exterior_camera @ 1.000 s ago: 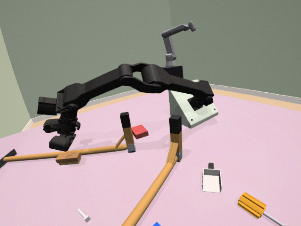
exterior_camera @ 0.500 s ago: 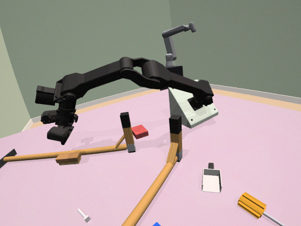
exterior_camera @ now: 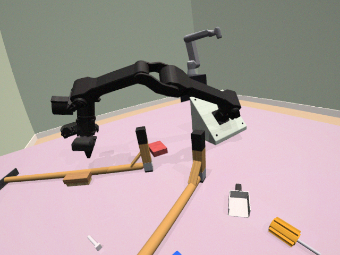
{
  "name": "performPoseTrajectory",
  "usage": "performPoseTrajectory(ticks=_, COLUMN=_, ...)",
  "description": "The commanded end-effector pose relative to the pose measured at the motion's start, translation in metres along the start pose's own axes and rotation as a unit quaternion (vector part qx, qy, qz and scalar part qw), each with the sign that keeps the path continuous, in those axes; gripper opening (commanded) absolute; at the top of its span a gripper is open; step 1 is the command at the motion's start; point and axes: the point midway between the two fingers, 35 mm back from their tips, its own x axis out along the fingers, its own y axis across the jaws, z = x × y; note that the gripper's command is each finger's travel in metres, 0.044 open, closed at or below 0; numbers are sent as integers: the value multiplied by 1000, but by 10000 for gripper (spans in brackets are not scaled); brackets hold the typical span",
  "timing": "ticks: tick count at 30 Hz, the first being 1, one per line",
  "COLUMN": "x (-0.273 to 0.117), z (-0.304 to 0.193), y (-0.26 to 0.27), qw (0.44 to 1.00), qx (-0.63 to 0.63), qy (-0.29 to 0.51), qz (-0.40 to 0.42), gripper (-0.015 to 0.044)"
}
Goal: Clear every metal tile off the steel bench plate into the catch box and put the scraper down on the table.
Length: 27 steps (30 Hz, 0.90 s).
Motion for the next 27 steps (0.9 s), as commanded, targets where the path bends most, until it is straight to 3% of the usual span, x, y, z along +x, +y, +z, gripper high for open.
performPoseTrajectory(ticks=1, x=2, z=-8, y=-2, qw=1000, qx=-3, qy=16, qz=8, gripper=0)
performPoseTrajectory(ticks=27, x=32, z=-15, y=-1, qw=1000, qx=-3, qy=16, qz=2, gripper=0)
